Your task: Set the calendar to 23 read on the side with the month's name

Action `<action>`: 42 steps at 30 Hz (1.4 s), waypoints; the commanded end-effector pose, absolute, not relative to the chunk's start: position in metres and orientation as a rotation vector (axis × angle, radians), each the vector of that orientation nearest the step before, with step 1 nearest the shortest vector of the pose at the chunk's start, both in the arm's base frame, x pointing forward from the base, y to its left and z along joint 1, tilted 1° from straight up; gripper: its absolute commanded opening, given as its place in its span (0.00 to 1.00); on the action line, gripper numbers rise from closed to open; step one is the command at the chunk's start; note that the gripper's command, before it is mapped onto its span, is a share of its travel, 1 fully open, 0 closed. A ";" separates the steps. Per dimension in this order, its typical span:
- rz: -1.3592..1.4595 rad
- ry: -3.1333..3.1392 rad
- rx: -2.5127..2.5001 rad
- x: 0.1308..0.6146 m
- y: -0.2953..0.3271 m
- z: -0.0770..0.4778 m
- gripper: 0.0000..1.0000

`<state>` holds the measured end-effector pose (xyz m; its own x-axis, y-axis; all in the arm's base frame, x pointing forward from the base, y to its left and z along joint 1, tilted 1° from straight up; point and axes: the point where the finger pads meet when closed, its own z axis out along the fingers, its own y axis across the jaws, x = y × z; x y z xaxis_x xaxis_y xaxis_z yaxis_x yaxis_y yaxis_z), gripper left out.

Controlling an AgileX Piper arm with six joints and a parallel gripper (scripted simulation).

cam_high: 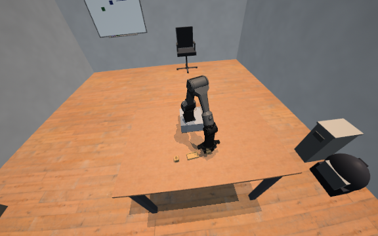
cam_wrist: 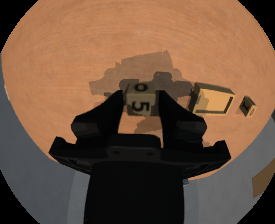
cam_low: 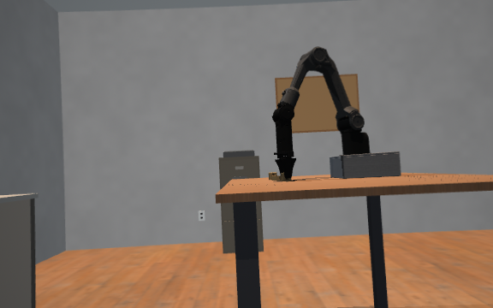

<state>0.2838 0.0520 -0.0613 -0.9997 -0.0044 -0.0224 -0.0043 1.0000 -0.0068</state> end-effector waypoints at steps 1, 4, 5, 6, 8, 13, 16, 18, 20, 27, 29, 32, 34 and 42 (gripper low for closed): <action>-0.012 3.121 -0.004 0.283 0.052 -0.062 0.61; -0.012 3.121 -0.004 0.283 0.052 -0.062 0.61; -0.012 3.121 -0.004 0.283 0.052 -0.062 0.61; -0.012 3.121 -0.004 0.283 0.052 -0.062 0.61; -0.012 3.121 -0.004 0.283 0.052 -0.062 0.61; -0.012 3.121 -0.004 0.283 0.052 -0.062 0.61; -0.012 3.121 -0.004 0.283 0.052 -0.062 0.61; -0.012 3.121 -0.004 0.283 0.052 -0.062 0.61; -0.012 3.121 -0.004 0.283 0.052 -0.062 0.61; -0.012 3.121 -0.004 0.283 0.052 -0.062 0.61; -0.012 3.121 -0.004 0.283 0.052 -0.062 0.61; -0.012 3.121 -0.004 0.283 0.052 -0.062 0.61; -0.012 3.121 -0.004 0.283 0.052 -0.062 0.61; -0.012 3.121 -0.004 0.283 0.052 -0.062 0.35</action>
<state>0.2840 0.0520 -0.0615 -0.9997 -0.0044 -0.0232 -0.0043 1.0000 -0.0066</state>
